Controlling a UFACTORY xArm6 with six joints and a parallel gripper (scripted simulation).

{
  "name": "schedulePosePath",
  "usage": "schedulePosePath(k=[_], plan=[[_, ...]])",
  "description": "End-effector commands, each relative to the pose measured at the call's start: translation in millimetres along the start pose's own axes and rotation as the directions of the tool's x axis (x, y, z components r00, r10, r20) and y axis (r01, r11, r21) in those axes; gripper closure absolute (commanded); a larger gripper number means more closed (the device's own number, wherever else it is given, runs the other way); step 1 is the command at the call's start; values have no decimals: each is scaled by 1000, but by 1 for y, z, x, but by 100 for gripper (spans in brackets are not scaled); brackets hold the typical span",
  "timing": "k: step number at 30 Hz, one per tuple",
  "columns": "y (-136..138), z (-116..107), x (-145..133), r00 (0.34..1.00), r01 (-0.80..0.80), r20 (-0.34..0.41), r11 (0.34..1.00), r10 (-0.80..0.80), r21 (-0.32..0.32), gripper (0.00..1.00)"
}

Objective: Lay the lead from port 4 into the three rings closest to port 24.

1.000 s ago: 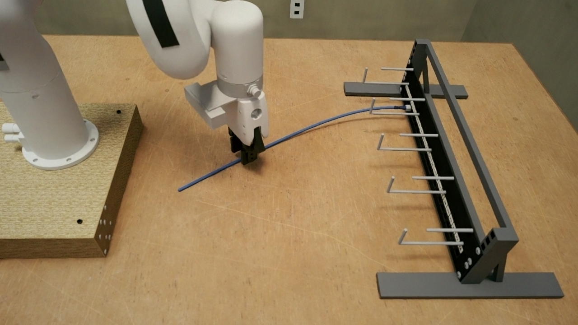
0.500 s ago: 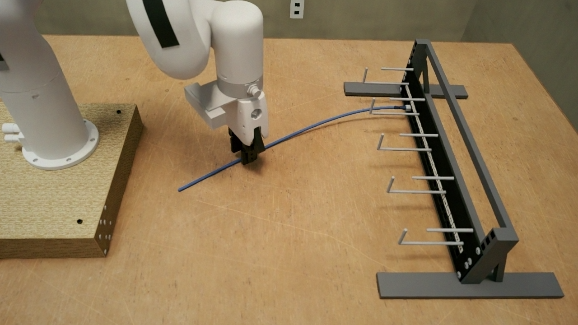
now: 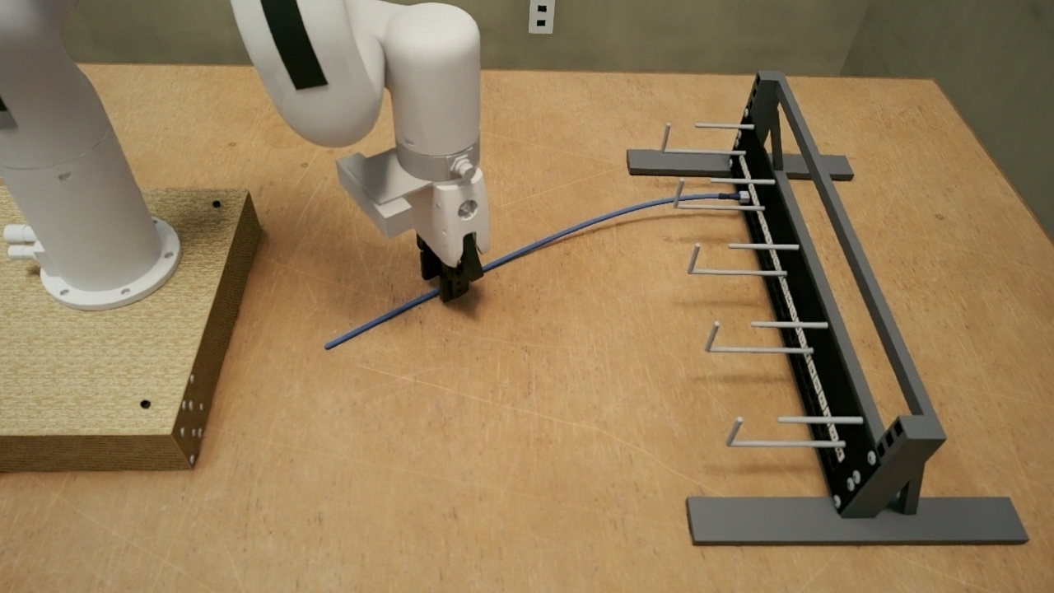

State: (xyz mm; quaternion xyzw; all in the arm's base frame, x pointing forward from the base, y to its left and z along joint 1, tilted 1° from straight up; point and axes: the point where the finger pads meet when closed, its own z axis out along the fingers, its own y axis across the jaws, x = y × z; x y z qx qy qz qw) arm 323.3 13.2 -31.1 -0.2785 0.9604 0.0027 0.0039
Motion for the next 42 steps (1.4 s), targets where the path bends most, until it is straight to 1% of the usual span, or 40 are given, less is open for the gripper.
schedulePosePath(k=[1,42], plan=[[-1,1,-1,1000,0,3,1000,0,2,67],[-1,6,-1,1000,0,3,1000,0,2,67]])
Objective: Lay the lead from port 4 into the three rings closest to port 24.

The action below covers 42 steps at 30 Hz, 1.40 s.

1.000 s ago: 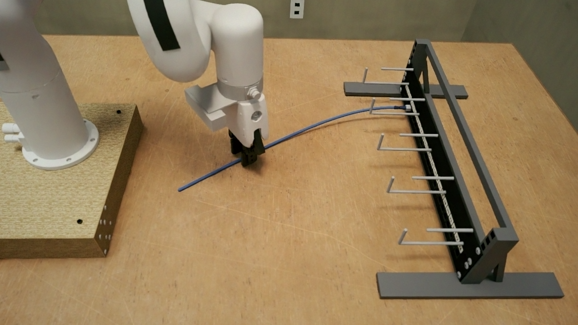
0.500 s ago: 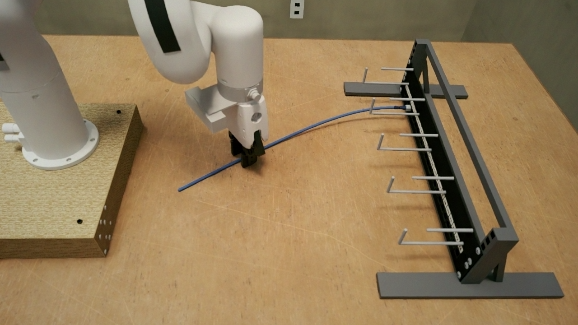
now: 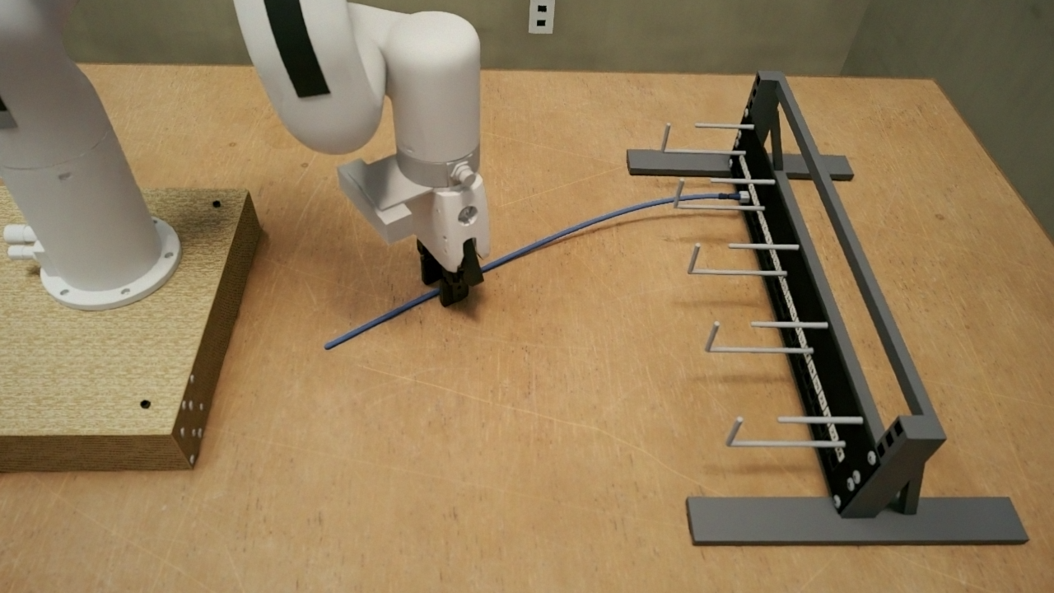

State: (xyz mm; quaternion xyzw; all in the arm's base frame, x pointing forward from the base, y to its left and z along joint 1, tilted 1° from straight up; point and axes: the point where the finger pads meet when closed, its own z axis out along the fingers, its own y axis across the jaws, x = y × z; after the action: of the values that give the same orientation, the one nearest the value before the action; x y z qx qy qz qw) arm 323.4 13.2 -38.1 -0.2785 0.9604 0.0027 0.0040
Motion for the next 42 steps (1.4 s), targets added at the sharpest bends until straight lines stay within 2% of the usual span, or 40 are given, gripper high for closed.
schedulePosePath(k=[1,8,9,42], plan=[[-1,-1,-1,1000,0,3,1000,0,1,67],[-1,-1,-1,1000,0,3,1000,0,1,67],[-1,-1,-1,1000,0,3,1000,0,1,100],[-1,-1,-1,1000,0,3,1000,0,1,100]])
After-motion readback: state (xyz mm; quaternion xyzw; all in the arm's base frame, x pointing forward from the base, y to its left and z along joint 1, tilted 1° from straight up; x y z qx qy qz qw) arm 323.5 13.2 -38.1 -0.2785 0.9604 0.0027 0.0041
